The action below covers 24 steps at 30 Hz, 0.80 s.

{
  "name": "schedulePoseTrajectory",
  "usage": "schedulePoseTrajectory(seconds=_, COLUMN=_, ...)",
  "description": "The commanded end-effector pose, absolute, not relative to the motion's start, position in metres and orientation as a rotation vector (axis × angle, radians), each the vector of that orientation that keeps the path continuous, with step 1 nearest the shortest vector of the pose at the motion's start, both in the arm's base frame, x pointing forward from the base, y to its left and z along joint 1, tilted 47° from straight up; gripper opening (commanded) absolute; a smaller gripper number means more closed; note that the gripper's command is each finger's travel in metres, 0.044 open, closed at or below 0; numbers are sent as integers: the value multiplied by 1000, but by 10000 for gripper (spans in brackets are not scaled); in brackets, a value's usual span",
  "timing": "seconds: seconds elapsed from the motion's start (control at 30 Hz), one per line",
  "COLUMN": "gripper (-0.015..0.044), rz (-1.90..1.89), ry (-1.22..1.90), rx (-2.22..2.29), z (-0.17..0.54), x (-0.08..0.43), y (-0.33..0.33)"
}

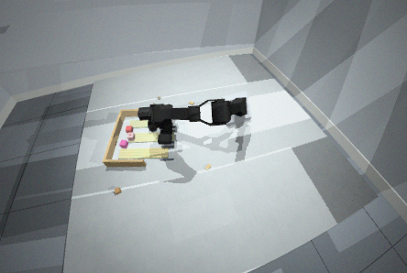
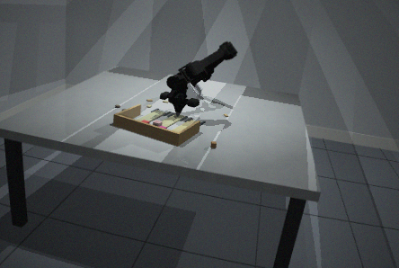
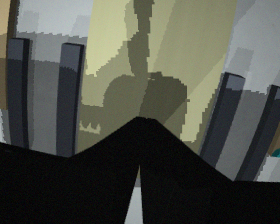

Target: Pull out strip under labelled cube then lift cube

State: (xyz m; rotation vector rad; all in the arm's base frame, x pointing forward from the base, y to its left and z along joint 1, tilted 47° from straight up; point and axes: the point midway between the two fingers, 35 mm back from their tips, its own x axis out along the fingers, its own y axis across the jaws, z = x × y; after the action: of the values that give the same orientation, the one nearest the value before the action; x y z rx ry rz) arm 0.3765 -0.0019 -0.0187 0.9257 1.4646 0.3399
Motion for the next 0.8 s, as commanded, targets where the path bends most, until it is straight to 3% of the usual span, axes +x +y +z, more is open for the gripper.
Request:
schedulePoseTrajectory(seconds=0.0, gripper=0, rz=346, ry=1488, rx=931, z=-21, x=365, y=7)
schedulePoseTrajectory(seconds=0.77, gripper=0, rz=346, ry=1490, rx=933, z=-16, x=333, y=19)
